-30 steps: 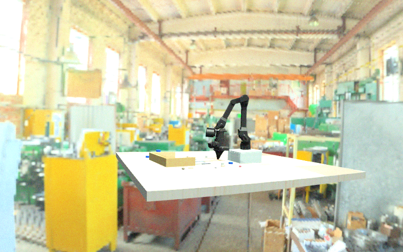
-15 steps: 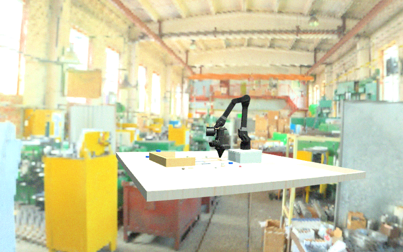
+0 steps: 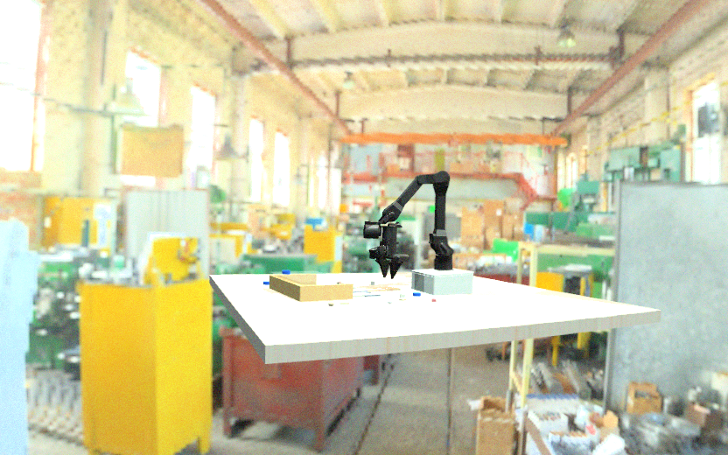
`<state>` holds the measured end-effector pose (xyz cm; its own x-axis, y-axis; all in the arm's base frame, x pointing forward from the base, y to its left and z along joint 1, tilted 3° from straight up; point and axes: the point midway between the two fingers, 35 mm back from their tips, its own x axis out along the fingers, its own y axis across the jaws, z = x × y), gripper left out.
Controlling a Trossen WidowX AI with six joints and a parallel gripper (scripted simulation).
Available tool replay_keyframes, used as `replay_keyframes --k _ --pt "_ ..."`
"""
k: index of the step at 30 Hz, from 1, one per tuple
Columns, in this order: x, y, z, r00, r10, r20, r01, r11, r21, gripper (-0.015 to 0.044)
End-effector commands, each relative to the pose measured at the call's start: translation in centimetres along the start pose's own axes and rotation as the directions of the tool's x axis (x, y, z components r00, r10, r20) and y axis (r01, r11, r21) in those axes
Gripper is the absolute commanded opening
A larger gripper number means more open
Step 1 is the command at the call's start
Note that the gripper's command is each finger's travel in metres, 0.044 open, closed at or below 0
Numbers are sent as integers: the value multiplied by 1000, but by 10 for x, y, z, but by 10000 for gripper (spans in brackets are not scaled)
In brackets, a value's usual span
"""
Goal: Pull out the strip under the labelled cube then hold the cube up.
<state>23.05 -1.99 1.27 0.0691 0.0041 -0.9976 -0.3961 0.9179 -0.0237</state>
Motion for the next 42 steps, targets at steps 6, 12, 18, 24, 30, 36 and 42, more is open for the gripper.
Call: replay_keyframes --k 6,12,18,24,30,36,42 --pt "-4 -3 33 1000 -3 2 3 1000 -10 440" --pt "-6 -4 55 1000 -3 5 3 1000 -10 440" --pt "-9 -6 77 1000 -4 7 4 1000 -10 440" --pt "-12 -8 98 1000 -4 9 4 1000 -10 440" --pt "-15 -9 120 1000 -4 11 4 1000 -10 440" --pt "-18 -11 142 1000 -4 13 4 1000 -10 440" --pt "-22 -13 164 1000 -4 16 4 1000 -9 440"
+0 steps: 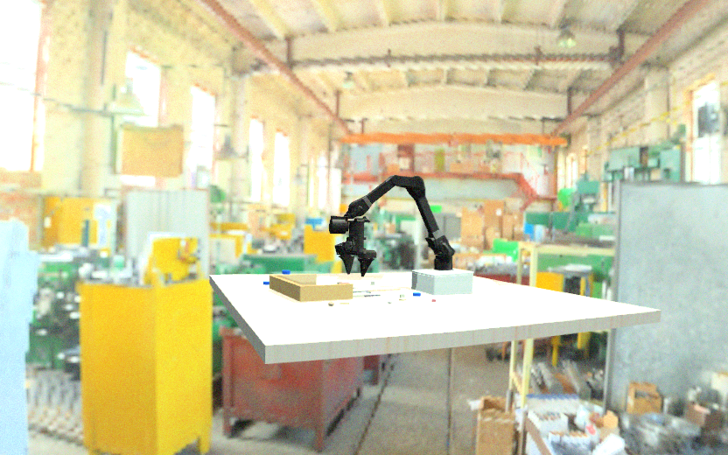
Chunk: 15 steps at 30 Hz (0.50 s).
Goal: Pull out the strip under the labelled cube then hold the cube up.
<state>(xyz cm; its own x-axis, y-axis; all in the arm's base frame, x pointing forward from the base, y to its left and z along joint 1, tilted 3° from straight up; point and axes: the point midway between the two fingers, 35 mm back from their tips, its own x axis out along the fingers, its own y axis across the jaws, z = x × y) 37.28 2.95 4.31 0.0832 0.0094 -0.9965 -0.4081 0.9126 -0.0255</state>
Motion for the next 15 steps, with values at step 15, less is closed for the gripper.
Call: replay_keyframes --k 15 --pt "-3 -5 47 1000 -4 4 4 1000 4 335"
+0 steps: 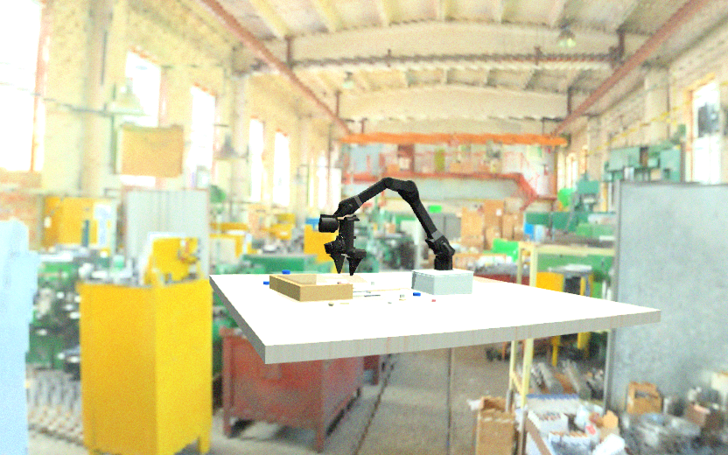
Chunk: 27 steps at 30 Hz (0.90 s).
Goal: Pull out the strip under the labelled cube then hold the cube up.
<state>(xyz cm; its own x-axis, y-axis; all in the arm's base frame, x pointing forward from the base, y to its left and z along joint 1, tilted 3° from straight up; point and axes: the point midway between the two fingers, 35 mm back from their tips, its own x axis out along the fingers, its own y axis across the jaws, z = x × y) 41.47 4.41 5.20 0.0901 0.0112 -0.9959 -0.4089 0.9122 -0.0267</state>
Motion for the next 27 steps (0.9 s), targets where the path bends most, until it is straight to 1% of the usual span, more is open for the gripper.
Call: replay_keyframes --k 1,3,4,27 --pt "4 -1 3 1000 -2 -3 2 1000 5 309" --pt "8 -1 3 1000 -2 -3 2 1000 5 256" --pt "9 -1 3 1000 -2 -3 2 1000 5 250" --pt "47 0 2 1000 -2 -3 2 1000 5 250"
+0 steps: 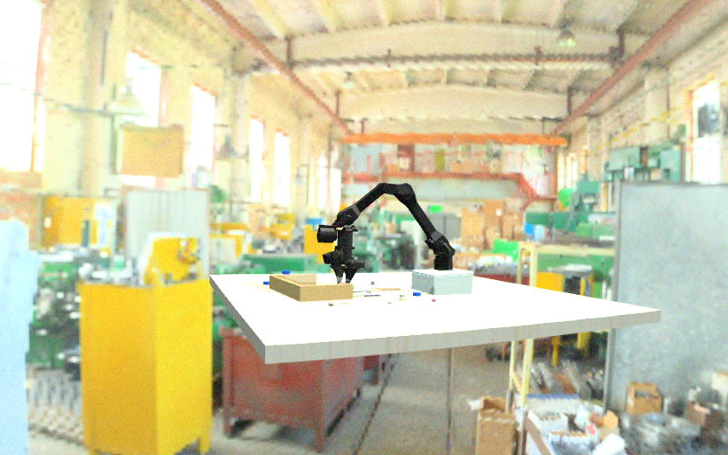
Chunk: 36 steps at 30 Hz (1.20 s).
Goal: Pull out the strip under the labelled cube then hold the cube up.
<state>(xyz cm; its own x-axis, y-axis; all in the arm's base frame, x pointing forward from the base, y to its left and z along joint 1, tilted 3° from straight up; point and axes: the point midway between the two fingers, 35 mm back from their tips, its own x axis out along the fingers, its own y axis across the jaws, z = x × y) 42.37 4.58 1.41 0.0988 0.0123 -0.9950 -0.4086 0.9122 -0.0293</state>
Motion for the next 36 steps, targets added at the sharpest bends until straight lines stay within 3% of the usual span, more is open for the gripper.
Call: replay_keyframes --k 1,12,16,22,26,36 --pt "10 1 -3 1000 0 -12 0 1000 5 250" --pt "16 1 -4 1000 0 -12 0 1000 5 250" --pt "13 1 -2 1000 2 -7 -2 1000 0 145" --pt "13 1 -2 1000 2 -7 -2 1000 0 105" --pt "12 3 -2 1000 3 -1 -3 1000 -15 0" --pt "-14 15 -32 1000 3 -4 -3 1000 -22 0"
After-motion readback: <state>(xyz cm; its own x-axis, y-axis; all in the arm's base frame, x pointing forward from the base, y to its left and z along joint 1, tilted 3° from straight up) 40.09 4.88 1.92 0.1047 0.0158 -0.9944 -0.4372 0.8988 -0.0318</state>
